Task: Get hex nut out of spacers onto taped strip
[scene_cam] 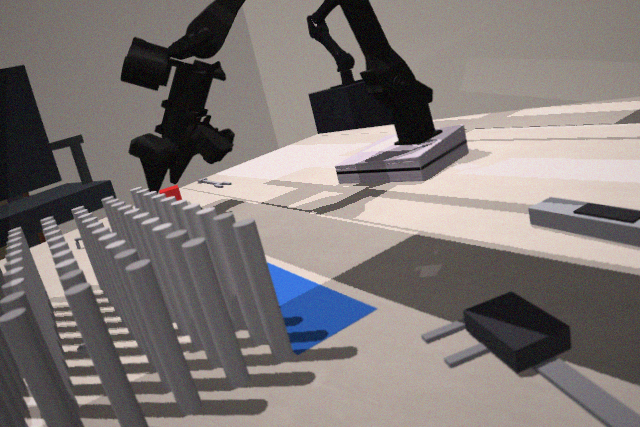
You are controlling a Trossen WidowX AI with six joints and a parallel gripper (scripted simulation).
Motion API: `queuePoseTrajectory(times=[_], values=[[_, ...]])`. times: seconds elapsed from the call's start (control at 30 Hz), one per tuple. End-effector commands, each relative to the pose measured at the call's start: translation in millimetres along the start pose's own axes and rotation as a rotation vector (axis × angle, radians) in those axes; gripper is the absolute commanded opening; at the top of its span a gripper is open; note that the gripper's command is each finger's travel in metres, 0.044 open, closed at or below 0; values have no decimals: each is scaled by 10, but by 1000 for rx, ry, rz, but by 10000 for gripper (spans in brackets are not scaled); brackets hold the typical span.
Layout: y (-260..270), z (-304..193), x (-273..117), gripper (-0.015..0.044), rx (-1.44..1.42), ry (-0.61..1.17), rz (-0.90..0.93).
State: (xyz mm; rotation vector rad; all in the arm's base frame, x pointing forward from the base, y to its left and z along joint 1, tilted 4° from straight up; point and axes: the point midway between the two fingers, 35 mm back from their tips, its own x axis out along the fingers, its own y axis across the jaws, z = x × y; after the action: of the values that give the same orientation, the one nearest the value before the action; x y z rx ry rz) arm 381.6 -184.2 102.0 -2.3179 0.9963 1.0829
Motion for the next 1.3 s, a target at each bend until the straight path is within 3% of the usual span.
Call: queuePoseTrajectory(times=[0.0,1.27], values=[[2,-19,-17,280,-5,9,0],[-3,240,403,280,-5,9,0]])
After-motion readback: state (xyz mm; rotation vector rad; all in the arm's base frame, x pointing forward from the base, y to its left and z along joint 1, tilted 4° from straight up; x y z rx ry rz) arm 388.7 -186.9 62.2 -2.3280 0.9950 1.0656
